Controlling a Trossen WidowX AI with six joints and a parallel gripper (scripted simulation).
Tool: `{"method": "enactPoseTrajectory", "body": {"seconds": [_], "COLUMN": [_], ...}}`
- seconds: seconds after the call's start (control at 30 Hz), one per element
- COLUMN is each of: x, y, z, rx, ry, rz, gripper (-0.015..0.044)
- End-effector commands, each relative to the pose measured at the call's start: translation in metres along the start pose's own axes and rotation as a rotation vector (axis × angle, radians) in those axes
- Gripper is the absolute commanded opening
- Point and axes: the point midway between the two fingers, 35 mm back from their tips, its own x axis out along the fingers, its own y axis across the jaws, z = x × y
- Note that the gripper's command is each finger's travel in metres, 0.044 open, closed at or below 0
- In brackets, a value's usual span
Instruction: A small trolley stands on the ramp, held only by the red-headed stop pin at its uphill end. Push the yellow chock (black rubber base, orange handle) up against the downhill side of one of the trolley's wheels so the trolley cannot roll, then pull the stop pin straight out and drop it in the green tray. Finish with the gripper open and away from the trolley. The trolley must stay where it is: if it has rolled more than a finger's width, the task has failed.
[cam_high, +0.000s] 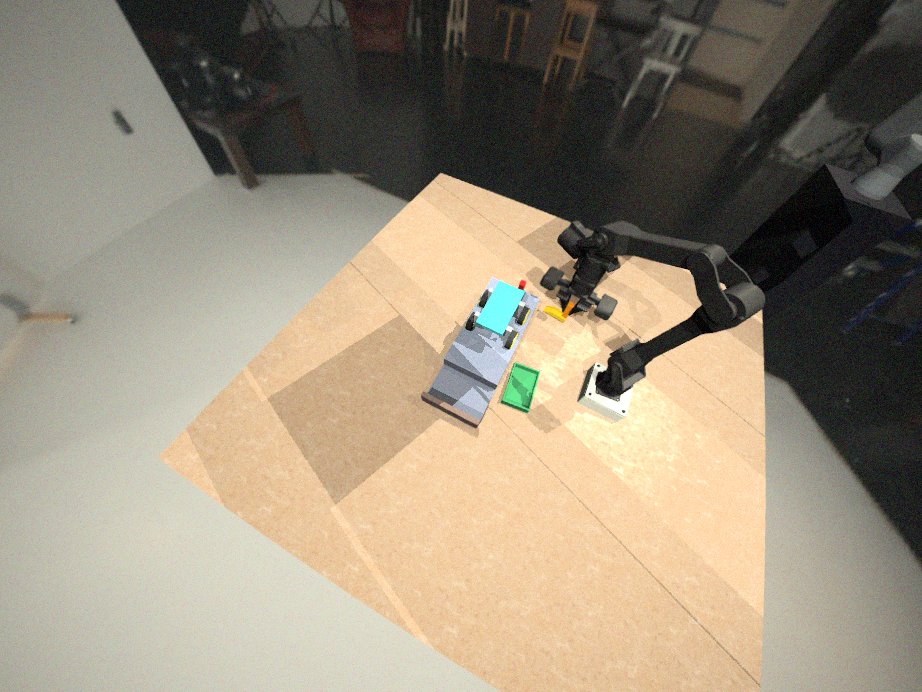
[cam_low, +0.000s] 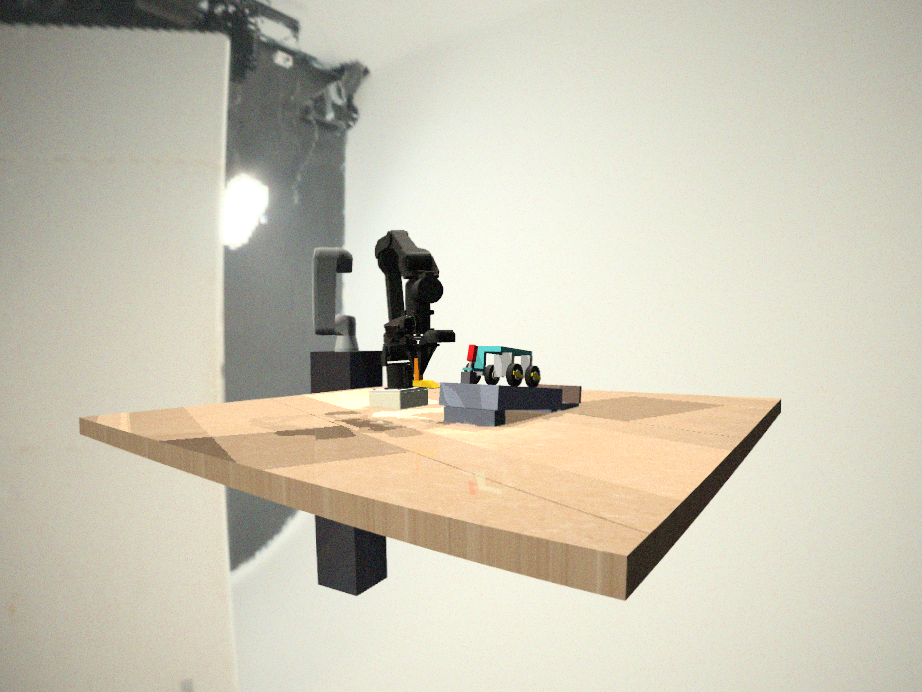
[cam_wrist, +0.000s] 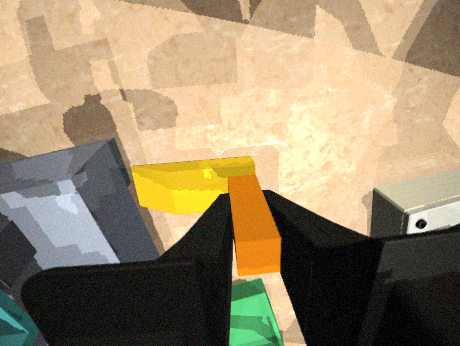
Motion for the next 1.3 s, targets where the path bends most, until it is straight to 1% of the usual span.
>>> {"method": "enactPoseTrajectory", "body": {"seconds": [0.0, 0.7, 0.97, 1.27], "x": [-0.015, -0.074, -0.077, -0.077], "y": [0.000, 0.001, 0.001, 0.001], "z": [0.001, 0.003, 0.003, 0.003], "rx": [0.005, 0.005, -0.001, -0.275], "ry": [-0.007, -0.007, -0.007, -0.006], "rz": [0.004, 0.004, 0.004, 0.003], "gripper": [0.0000, 0.0000, 0.0000, 0.0000]}}
